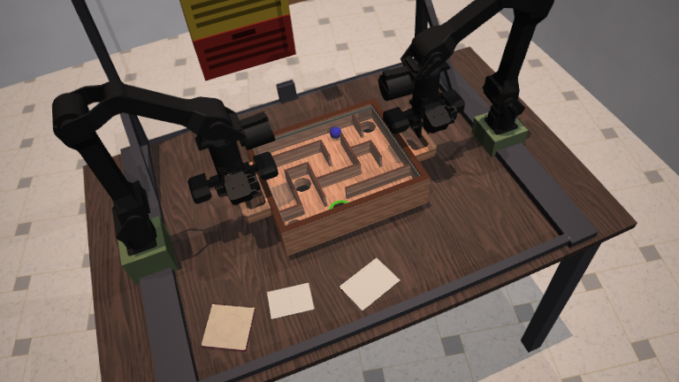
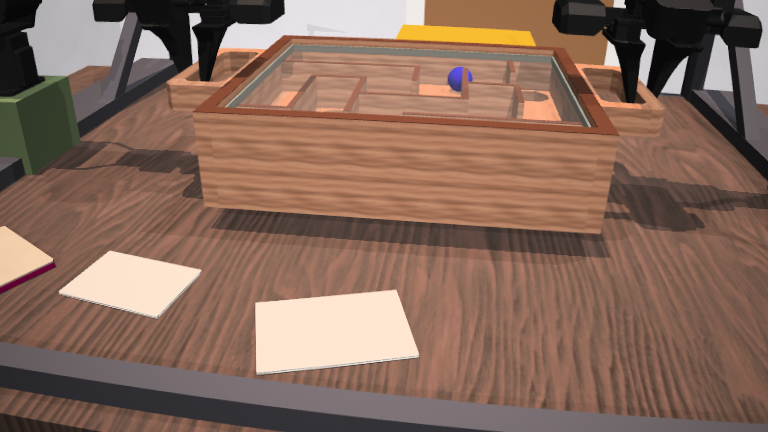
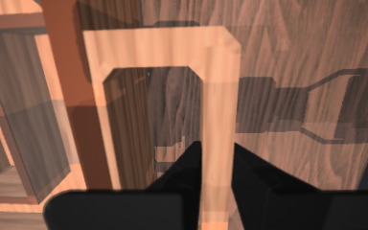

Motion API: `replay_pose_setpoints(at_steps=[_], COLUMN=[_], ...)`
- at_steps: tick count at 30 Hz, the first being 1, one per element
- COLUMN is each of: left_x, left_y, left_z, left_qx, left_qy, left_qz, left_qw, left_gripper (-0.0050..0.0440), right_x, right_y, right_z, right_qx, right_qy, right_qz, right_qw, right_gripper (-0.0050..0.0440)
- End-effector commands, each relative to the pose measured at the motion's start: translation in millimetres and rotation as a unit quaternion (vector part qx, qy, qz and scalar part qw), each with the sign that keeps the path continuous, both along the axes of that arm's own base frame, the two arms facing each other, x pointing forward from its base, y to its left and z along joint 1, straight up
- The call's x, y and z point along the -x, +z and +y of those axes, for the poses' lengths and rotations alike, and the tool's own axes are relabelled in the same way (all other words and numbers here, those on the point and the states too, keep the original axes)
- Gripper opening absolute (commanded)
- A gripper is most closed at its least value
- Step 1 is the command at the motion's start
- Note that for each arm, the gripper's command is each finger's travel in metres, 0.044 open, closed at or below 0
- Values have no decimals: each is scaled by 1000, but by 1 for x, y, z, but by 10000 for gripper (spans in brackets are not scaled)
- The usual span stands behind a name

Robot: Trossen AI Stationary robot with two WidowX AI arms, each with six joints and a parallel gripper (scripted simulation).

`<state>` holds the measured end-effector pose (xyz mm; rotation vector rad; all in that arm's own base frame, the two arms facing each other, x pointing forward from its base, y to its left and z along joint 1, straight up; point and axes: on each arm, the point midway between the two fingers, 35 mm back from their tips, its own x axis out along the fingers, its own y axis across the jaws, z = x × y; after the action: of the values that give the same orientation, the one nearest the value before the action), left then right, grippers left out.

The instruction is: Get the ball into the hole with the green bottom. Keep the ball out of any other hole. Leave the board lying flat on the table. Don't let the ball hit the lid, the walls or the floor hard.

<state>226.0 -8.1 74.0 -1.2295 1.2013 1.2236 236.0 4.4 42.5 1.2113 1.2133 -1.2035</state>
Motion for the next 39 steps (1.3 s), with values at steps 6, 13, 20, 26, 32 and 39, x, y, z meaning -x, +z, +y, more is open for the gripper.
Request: replay_pose_setpoints(at_steps=[6,13,20,26,32,39], left_x=[-12,-10,2,0,0,-7], left_y=[25,21,4,3,-3,7], left_z=[-1,-1,0,0,-1,-1], left_qx=[-4,-6,2,3,-3,-3], left_qy=[0,0,-1,-1,1,1], left_qz=[22,15,-17,-32,-49,-24], left_qw=[1000,1000,1000,999,999,1000], left_gripper=[-50,-50,-50,-50,-50,-50], right_x=[0,-6,-11,-10,-11,-2], right_y=[-7,2,15,18,25,12], right_z=[1,1,0,0,1,1], right_qx=[5,5,-1,-2,2,5], right_qy=[-1,-1,0,0,-1,-1], right_qz=[-53,-53,-15,-6,11,-7], right_qw=[999,999,1000,1000,1000,1000], right_gripper=[-50,-50,-50,-50,-50,-50])
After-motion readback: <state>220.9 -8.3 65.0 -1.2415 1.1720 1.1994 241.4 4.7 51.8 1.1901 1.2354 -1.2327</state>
